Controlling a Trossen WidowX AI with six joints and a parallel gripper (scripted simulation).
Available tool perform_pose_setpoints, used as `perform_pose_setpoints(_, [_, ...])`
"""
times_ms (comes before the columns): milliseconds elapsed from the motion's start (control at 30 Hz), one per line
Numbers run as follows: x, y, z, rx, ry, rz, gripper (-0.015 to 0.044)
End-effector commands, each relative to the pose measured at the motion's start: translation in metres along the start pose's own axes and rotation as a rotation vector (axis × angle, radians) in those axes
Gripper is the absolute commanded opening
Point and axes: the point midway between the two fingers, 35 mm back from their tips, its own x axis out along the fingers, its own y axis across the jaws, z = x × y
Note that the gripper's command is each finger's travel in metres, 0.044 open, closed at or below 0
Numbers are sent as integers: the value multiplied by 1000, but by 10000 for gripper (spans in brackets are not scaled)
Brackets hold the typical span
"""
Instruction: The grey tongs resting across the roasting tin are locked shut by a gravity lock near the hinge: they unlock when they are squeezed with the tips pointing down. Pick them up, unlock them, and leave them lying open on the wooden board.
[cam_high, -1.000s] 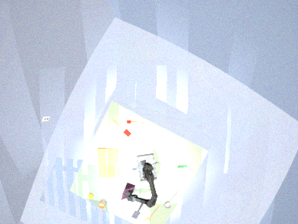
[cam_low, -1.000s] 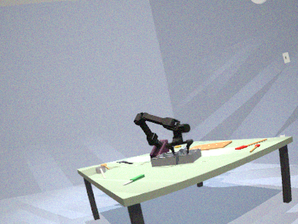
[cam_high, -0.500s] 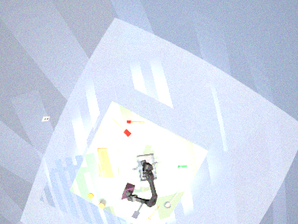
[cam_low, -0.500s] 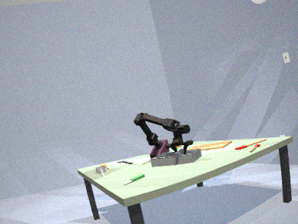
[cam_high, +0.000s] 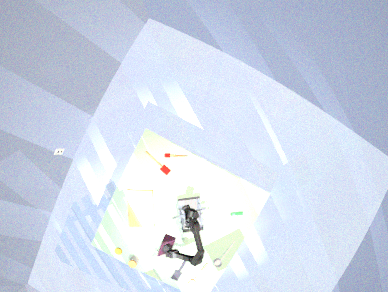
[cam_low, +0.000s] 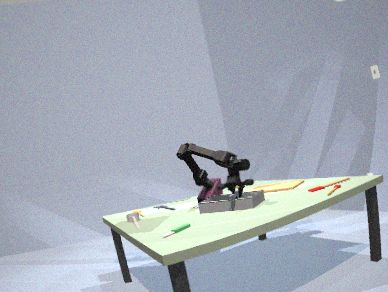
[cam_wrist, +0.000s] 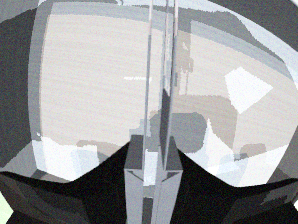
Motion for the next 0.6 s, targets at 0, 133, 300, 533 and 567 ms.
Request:
perform_pose_setpoints(0, [0, 0, 0, 2, -1, 1, 25])
perform_pose_setpoints(133, [0, 0, 0, 2, -1, 1, -80])
perform_pose_setpoints(300, [-24, 5, 1, 1, 3, 5, -150])
perform_pose_setpoints(533, [-124, 1, -1, -4, 1, 2, -150])
perform_pose_setpoints(567, [-127, 1, -1, -5, 1, 2, -150])
